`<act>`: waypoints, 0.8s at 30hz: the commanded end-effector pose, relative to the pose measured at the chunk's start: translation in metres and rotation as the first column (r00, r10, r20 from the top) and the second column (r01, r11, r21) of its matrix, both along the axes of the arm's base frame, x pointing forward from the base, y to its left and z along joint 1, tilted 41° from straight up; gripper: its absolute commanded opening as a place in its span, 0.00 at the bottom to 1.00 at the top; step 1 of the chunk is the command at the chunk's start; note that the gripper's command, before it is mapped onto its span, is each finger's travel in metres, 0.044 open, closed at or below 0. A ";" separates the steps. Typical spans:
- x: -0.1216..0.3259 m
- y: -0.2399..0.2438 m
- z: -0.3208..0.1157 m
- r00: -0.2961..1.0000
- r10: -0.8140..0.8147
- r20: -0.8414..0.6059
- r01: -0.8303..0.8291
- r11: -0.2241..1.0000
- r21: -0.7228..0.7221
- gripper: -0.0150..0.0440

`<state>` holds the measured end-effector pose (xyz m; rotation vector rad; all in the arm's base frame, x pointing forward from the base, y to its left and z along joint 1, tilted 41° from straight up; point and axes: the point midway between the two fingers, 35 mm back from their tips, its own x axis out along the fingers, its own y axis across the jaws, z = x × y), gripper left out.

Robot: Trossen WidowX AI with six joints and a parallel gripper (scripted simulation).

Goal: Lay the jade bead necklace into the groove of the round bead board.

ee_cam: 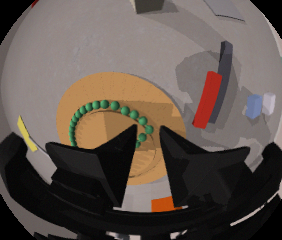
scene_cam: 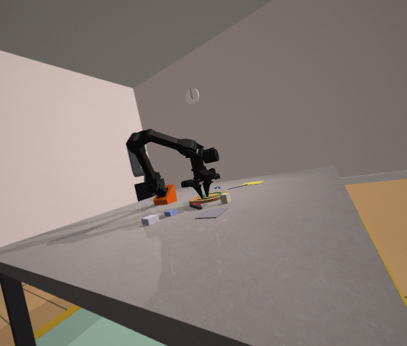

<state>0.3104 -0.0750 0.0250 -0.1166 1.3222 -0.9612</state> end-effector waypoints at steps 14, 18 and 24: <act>-0.001 -0.001 -0.001 1.000 0.000 -0.002 0.000 1.000 0.000 0.25; -0.001 -0.001 -0.001 1.000 0.000 -0.002 0.000 1.000 0.000 0.25; -0.001 -0.001 -0.001 1.000 0.000 -0.002 0.000 1.000 0.000 0.25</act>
